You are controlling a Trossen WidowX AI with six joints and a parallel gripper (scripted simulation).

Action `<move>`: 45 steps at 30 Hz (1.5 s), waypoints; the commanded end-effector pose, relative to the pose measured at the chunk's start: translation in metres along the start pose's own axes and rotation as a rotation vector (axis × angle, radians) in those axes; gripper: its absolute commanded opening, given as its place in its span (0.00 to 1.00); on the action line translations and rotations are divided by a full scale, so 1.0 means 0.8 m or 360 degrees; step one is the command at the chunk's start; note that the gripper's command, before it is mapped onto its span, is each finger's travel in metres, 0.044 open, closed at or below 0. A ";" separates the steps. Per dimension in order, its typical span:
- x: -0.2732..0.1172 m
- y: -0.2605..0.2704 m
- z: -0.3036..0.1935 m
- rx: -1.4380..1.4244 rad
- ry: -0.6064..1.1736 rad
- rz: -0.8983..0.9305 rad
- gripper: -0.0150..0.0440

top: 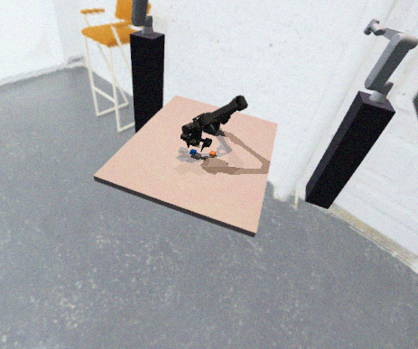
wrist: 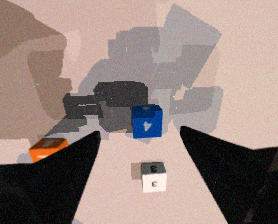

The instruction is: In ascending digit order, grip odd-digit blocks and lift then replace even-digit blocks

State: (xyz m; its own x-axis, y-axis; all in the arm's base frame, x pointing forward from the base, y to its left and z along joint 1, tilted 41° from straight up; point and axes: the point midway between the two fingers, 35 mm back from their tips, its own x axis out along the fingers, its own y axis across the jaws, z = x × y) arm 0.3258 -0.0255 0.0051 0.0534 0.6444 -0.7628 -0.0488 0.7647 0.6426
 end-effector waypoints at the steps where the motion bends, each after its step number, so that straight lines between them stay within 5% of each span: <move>1: 0.011 0.000 -0.003 0.0019 0.0007 0.0010 0.93; 10: 0.025 0.001 -0.004 0.0019 0.0006 0.0011 0.93; 21: 0.025 0.001 -0.004 0.0019 0.0006 0.0011 0.46; 45: 0.025 0.001 -0.004 0.0019 0.0006 0.0011 0.46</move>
State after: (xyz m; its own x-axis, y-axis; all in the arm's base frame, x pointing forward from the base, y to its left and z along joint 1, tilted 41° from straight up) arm 0.3243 -0.0127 -0.0097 0.0497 0.6477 -0.7603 -0.0447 0.7619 0.6462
